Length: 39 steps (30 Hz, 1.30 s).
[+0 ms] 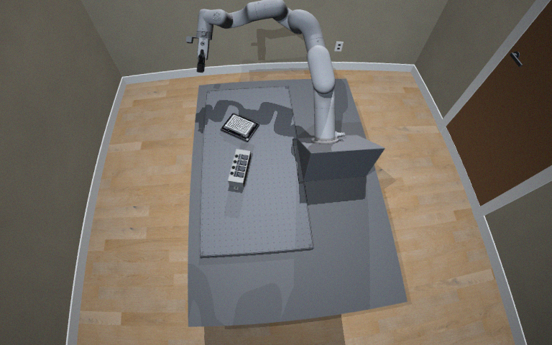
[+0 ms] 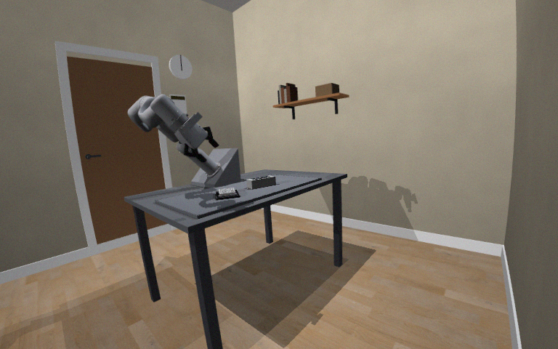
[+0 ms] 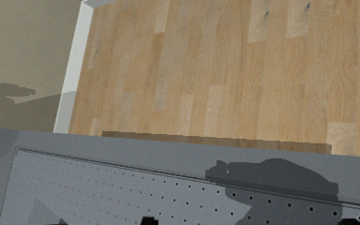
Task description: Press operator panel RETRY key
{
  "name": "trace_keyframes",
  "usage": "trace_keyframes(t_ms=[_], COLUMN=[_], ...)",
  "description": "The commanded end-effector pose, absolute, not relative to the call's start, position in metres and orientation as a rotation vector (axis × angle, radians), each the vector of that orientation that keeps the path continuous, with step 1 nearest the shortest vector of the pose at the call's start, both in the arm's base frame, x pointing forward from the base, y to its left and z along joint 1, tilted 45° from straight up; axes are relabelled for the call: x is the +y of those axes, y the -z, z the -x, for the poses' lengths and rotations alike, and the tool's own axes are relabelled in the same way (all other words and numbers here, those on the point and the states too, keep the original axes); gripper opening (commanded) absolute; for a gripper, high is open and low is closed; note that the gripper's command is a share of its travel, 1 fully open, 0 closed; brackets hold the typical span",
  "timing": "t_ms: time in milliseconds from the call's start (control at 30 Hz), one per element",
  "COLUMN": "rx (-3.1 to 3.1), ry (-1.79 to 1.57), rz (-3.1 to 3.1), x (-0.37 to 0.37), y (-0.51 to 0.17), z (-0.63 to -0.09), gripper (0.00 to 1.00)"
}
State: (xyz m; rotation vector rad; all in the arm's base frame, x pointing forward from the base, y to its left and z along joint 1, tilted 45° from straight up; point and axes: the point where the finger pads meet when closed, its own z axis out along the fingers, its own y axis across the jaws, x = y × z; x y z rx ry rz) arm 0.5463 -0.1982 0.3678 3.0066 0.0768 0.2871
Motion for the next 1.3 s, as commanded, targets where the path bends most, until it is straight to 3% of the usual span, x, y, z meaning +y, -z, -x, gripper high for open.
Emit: trace_keyframes(t_ms=[0,533,567,1267], rx=[0.081,0.081,0.048,-0.113], ry=[-0.293,-0.293,-0.255,-0.071], rz=[-3.005,-3.005,-3.004,-2.961], x=[-0.197,-0.197,-0.194,-0.154], y=[-0.370,-0.370,-0.365,-0.296], z=[-0.547,-0.547,-0.548,-0.549], gripper=[1.00,1.00,0.00,0.00])
